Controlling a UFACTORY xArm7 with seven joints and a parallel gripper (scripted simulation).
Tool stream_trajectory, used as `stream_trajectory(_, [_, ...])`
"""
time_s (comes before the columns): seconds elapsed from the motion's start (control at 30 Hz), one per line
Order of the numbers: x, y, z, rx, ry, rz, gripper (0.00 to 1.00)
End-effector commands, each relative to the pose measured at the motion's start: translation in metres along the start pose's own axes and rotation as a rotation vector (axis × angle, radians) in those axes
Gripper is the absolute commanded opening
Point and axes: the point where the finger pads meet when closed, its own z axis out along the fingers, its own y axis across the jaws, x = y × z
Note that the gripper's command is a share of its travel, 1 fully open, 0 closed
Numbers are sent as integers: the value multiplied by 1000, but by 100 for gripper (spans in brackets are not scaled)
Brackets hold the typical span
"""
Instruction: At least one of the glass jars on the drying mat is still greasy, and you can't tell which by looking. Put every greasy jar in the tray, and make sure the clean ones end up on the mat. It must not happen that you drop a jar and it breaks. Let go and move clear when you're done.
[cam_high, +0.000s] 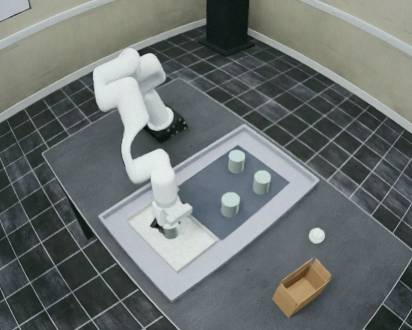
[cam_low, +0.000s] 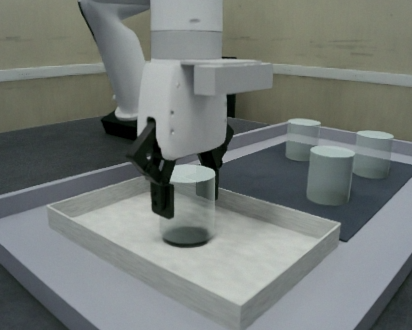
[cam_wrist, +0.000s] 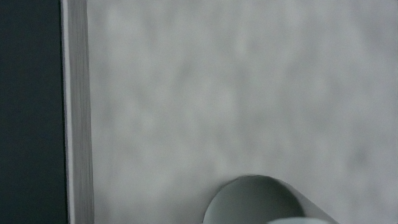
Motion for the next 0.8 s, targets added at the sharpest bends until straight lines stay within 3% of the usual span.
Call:
stream_trajectory(0.0, [2,1,0,-2,6,0,0])
stream_trajectory(0.1, [2,1,0,-2,6,0,0])
stream_trajectory(0.13, [2,1,0,-2,6,0,100])
stream_trajectory(0.77, [2,1,0,-2,6,0,100])
